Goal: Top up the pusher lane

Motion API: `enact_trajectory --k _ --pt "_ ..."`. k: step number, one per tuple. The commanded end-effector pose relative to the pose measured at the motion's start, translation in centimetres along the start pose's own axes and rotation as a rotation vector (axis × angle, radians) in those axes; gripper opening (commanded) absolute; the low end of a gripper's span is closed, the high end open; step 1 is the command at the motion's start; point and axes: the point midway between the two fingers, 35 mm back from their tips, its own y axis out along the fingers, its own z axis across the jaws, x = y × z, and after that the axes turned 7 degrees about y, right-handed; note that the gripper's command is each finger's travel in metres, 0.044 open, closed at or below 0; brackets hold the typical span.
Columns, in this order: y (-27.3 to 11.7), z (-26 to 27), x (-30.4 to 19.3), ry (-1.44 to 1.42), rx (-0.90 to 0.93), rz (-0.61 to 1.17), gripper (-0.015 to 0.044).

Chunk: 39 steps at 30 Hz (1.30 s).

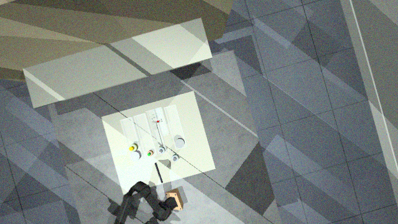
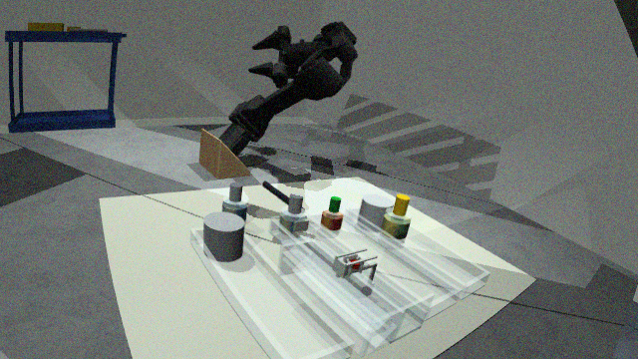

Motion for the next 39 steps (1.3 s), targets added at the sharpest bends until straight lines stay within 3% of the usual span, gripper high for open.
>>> enact_trajectory --k 1,10,20,30,39 --pt "0.0 0.1 0.1 0.002 -0.001 -0.006 0.0426" --pt "0.1 1.9 7.5 0.14 -0.06 -0.267 0.044" --pt "-3.9 -0.3 16.6 0.366 -0.135 -0.532 0.044" --pt "-11.4 -7.3 22.1 0.583 -0.201 -0.733 0.044" --pt "-17.8 -17.4 20.5 0.861 -0.228 -0.851 0.044"
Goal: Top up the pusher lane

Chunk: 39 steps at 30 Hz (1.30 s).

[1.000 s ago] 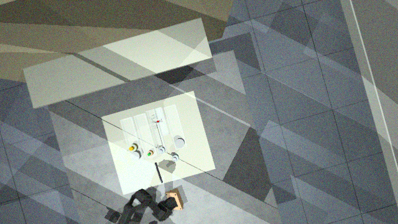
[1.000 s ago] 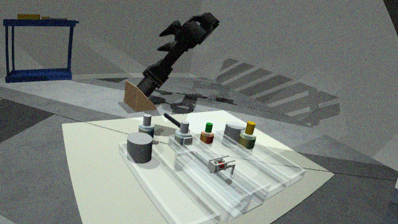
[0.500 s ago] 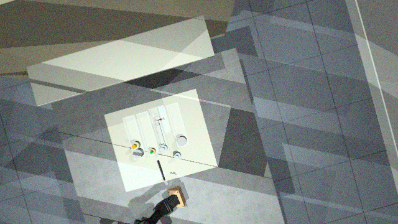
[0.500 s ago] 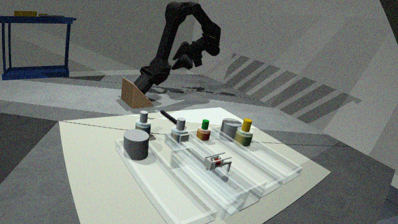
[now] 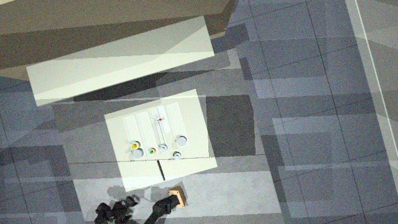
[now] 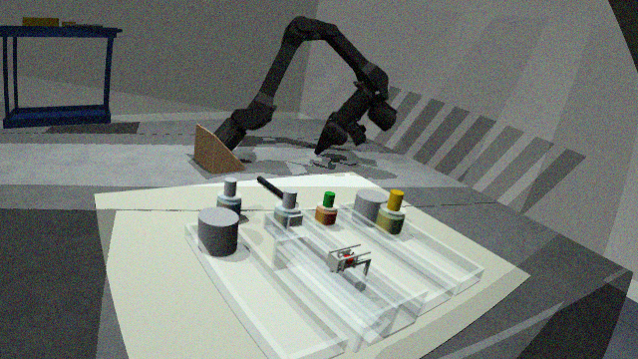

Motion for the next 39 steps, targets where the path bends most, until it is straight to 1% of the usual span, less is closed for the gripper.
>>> enact_trajectory --k 1,6,11,18,21,25,33,35,39 --pt "-0.7 -4.4 3.5 0.115 -0.038 -0.044 0.044" --pt "-1.9 -10.6 6.1 0.242 -0.055 -0.083 0.044" --pt "-3.3 -17.3 7.2 0.361 -0.044 -0.117 0.044" --pt "-4.6 -27.4 5.8 0.547 0.027 -0.168 0.044" --pt "-5.2 -31.6 4.3 0.603 0.058 -0.206 0.044" --pt "-5.5 -36.7 1.0 0.678 0.108 -0.271 0.044" --pt "-4.4 -45.0 -8.4 0.812 0.203 -0.441 0.044" --pt "-4.0 -46.1 -10.3 0.832 0.217 -0.474 0.044" --pt "-3.9 -46.2 -10.5 0.834 0.219 -0.478 0.044"
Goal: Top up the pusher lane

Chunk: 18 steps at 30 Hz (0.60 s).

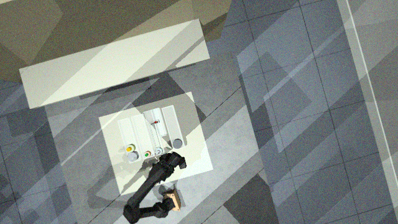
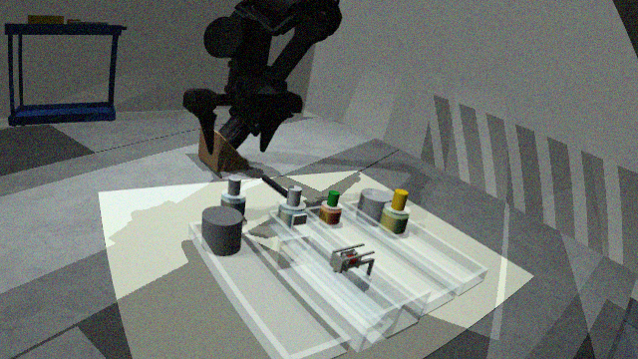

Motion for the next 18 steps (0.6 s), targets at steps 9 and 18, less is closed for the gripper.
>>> enact_trajectory --k 9,18 --pt "4.1 0.1 0.3 -0.025 0.003 -0.001 0.044" --pt "5.7 0.0 0.3 -0.026 0.003 -0.001 0.044"
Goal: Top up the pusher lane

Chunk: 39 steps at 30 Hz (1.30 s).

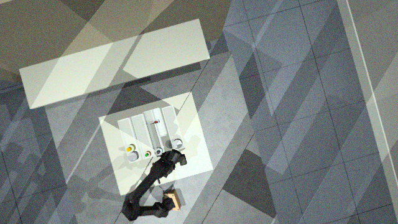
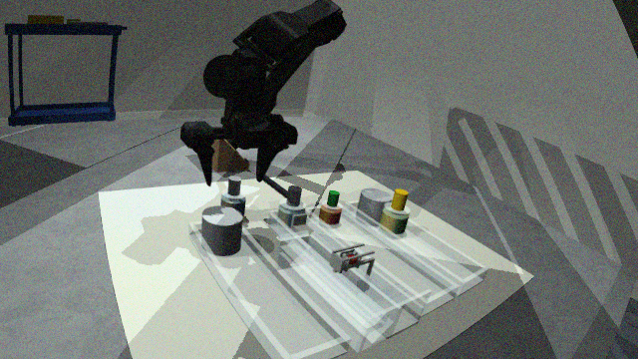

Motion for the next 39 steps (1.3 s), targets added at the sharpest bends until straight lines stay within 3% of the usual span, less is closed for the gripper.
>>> enact_trajectory --k 1,20,29,35,39 --pt "0.5 0.0 0.0 0.003 0.003 -0.001 0.044" --pt "3.3 0.1 0.0 0.003 0.004 -0.001 0.044" --pt "3.3 0.1 0.0 0.003 0.004 -0.001 0.0204" --pt "3.3 0.1 0.0 0.003 0.004 -0.001 0.0164" --pt "2.5 0.0 0.1 0.003 0.003 -0.001 0.0059"
